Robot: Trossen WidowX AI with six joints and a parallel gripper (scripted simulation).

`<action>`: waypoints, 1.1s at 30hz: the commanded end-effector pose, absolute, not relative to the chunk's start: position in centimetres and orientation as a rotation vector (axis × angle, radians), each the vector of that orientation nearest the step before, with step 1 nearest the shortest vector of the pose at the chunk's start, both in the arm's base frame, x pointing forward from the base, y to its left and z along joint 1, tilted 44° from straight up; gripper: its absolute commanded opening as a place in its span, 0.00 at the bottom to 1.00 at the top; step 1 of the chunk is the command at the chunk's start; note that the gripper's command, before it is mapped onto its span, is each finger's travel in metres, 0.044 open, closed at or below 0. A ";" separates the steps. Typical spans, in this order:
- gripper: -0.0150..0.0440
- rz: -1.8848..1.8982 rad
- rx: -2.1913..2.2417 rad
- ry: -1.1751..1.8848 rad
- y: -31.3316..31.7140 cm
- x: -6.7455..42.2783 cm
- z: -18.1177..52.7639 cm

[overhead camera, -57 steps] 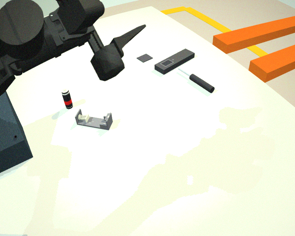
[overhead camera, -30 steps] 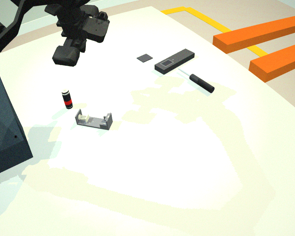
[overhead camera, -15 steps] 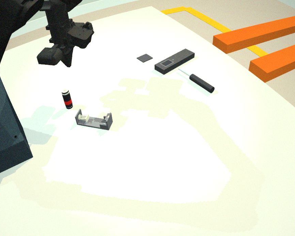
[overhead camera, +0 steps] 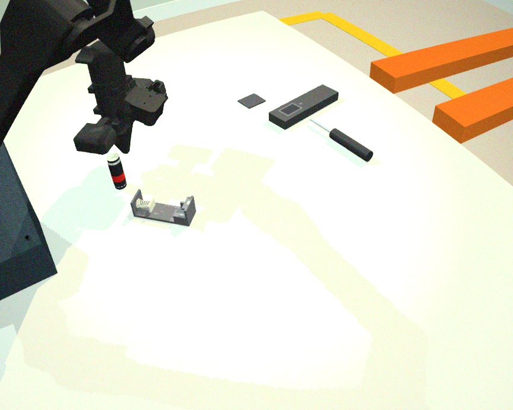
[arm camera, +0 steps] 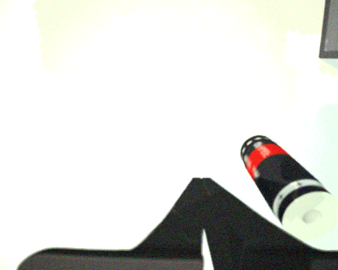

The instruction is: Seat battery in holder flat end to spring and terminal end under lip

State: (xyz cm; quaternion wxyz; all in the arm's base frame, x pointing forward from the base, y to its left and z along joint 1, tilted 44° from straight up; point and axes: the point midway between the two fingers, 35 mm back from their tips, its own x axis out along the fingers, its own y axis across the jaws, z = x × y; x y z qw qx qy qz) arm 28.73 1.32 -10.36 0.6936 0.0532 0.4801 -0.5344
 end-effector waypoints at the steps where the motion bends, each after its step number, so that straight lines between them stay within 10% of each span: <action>1: 0.25 -1.192 0.112 1.073 0.9 28.2 -10.1; 33: 0.25 -1.194 0.109 1.075 -1.2 24.2 -7.9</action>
